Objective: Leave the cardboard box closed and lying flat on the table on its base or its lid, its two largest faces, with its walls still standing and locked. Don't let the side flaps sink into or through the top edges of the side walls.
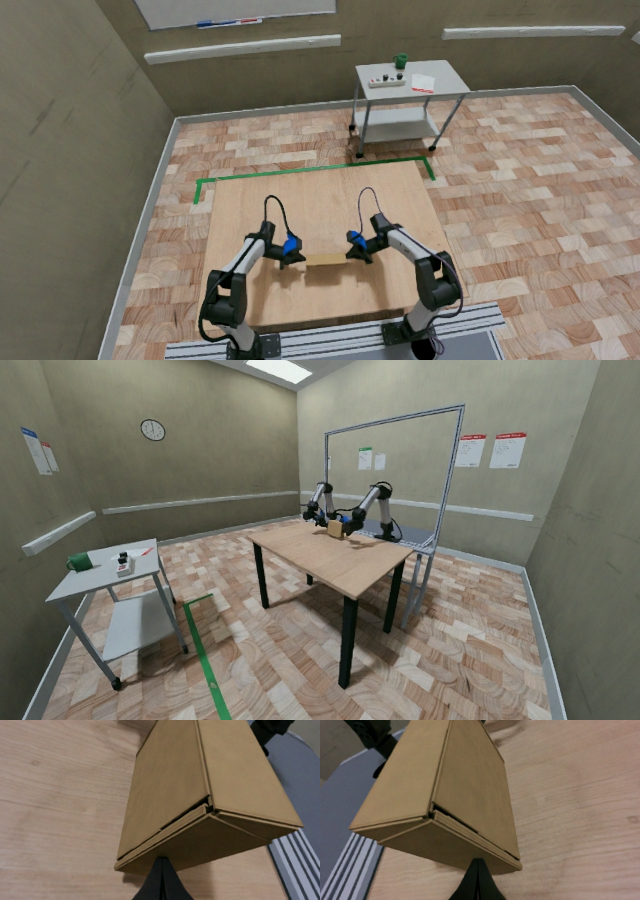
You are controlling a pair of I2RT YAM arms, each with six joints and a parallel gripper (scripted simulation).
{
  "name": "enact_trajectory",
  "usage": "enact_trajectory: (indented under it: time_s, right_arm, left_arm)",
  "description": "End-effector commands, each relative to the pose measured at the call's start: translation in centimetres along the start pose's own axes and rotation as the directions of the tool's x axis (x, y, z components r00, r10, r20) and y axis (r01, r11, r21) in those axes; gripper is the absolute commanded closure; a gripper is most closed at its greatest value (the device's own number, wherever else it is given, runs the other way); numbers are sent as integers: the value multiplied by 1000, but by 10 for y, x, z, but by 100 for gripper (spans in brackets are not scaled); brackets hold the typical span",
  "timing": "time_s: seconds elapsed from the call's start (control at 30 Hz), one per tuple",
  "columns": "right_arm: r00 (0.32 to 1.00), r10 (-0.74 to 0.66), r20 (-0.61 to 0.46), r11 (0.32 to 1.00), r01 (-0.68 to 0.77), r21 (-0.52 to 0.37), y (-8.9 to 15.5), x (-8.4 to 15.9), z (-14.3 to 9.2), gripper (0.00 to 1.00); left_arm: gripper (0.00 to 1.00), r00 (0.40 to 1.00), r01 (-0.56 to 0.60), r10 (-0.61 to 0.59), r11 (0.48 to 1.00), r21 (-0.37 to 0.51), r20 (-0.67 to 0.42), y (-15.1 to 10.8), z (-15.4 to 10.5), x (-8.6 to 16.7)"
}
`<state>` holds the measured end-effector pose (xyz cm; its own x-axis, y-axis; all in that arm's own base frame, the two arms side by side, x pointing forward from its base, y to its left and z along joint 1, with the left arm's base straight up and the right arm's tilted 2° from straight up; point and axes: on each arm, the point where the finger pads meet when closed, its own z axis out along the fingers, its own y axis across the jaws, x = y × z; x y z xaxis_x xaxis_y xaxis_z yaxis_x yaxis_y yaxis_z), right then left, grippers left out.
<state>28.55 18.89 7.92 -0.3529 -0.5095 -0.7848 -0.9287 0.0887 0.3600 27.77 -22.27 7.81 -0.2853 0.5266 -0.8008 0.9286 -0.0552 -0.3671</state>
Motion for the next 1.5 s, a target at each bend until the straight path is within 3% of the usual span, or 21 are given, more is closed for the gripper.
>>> enact_trajectory:
  time_s: [0.0, 0.23, 0.27, 0.37, 1.37, 1.4, 1.47]
  right_arm:
    - [996, -81, 25, 997, 81, 16, 5, -16, 2, 99]
    - [995, -102, 24, 995, 101, 28, 4, -16, 2, 99]
    - [994, -106, 25, 994, 105, 30, 4, -16, 2, 99]
    - [993, -118, 25, 992, 117, 37, 4, -17, 2, 99]
    - [972, -234, 13, 967, 231, 108, -1, -17, 1, 99]
    - [971, -239, 16, 966, 236, 109, 0, -18, 1, 99]
    - [968, -251, 14, 962, 247, 115, -1, -18, 1, 99]
  left_arm:
    - [99, 998, -59, 59, 998, -11, 7, -3, 4, -9]
    - [99, 997, -78, 79, 997, -23, 6, -2, 4, -9]
    - [99, 999, -45, 45, 999, -5, 3, 1, 10, 1]
    - [99, 995, -99, 99, 995, -34, 6, -2, 4, -10]
    - [99, 977, -210, 211, 972, -101, -4, 2, 4, -10]
    - [99, 983, -184, 184, 979, -85, -4, 5, 9, -1]
    - [99, 974, -227, 228, 968, -110, -4, 3, 3, -11]
